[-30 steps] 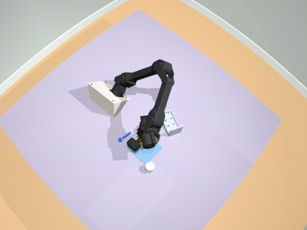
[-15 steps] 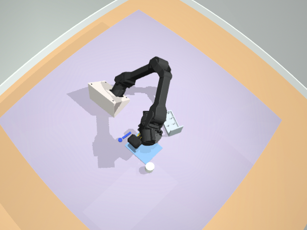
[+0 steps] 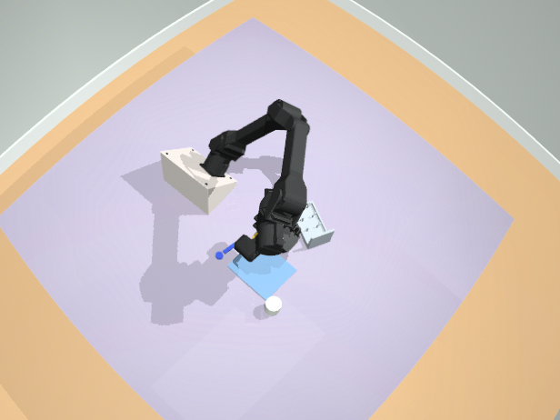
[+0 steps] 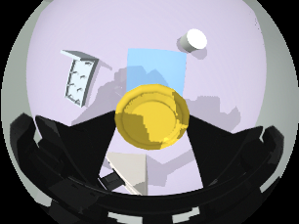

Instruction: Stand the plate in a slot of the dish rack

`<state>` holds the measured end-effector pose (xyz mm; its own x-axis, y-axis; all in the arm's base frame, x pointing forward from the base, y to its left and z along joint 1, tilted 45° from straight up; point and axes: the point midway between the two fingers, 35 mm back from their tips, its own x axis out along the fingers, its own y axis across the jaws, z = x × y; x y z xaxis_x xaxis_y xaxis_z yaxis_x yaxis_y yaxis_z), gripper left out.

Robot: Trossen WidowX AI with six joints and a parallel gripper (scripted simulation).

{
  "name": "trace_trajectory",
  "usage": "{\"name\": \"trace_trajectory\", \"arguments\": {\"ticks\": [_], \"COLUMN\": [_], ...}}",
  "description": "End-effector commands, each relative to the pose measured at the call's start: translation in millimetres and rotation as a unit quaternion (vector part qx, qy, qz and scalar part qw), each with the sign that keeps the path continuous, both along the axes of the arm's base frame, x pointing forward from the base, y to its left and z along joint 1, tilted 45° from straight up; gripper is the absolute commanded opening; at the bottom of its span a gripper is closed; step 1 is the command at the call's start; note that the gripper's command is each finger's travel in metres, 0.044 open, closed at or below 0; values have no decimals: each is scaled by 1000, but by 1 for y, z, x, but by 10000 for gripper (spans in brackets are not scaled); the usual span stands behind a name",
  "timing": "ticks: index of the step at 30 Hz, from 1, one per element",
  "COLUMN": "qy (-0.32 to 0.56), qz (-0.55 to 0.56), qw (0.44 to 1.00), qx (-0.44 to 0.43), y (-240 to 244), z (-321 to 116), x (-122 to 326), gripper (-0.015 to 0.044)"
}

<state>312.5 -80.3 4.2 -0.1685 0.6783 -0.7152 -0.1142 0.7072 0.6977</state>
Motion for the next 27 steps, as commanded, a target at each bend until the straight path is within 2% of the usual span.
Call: {"name": "trace_trajectory", "arguments": {"ticks": [1,14,27], "qy": [-1,131,272], "qz": [3,-142,-296], "qw": [1000,980,913], "qx": [-1,-35,-69], "y": [-5,24,58], "z": [5,44,83], "x": [1,-5,-20], "gripper": [0,0,0]}}
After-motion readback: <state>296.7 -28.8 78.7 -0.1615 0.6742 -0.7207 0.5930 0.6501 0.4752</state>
